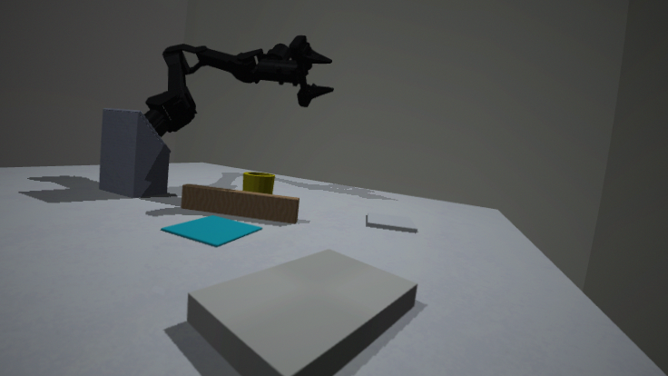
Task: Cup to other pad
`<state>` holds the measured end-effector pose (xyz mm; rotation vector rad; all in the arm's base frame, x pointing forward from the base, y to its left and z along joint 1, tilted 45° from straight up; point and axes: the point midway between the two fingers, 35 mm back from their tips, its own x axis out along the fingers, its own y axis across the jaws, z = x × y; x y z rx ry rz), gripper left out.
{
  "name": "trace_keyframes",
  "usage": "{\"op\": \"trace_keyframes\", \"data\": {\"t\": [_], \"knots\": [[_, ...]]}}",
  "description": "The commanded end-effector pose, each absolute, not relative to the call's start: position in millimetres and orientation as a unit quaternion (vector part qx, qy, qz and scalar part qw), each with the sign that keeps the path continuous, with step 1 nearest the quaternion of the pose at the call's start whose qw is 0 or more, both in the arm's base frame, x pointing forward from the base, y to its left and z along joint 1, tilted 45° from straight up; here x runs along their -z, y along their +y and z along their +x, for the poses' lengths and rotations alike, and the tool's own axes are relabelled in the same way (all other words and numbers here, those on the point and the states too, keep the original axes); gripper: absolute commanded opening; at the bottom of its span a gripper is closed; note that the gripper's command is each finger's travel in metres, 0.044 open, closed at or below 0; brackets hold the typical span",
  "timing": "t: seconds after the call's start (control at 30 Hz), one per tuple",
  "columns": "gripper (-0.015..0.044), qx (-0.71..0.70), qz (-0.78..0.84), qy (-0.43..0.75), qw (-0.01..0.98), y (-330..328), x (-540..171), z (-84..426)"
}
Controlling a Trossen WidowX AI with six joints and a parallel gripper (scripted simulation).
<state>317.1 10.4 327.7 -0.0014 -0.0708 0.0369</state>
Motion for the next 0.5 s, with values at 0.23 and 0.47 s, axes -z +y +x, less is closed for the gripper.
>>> {"op": "trace_keyframes", "data": {"t": [0.23,0.47], "knots": [[0.0190,-0.051,0.184,0.301,0.934,12,-176,335],[0.0167,0.034,0.470,0.601,0.646,26,-69,270]]}}
